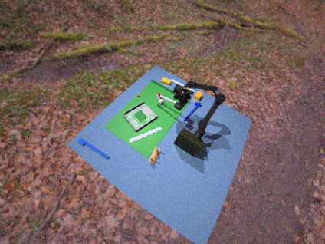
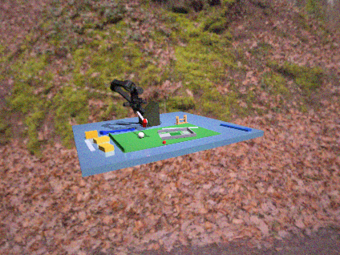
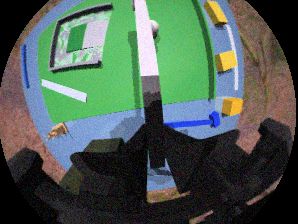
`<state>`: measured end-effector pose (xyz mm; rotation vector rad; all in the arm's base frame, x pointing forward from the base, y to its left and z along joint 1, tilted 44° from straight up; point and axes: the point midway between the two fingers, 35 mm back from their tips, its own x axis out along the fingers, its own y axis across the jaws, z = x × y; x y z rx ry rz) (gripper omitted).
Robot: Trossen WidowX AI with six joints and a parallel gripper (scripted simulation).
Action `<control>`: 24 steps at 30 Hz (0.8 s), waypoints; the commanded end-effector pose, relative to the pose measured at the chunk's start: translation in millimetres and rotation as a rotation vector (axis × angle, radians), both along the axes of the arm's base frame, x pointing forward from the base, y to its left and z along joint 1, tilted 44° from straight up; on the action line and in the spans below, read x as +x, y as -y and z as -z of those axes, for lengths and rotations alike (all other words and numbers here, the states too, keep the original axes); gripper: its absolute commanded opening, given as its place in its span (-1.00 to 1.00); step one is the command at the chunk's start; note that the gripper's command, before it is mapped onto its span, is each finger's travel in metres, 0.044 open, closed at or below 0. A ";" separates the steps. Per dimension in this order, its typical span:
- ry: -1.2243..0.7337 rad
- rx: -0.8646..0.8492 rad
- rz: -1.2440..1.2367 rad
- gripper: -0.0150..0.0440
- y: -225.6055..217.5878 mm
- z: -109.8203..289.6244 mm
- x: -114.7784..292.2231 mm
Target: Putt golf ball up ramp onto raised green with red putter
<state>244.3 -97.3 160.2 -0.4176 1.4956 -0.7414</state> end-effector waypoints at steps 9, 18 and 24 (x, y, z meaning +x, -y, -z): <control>0.135 -0.053 0.159 -0.49 24.0 -20.1 -28.5; 0.137 -0.054 0.159 -0.49 44.2 0.4 -30.8; 0.137 -0.056 0.158 -0.49 51.9 7.9 -32.5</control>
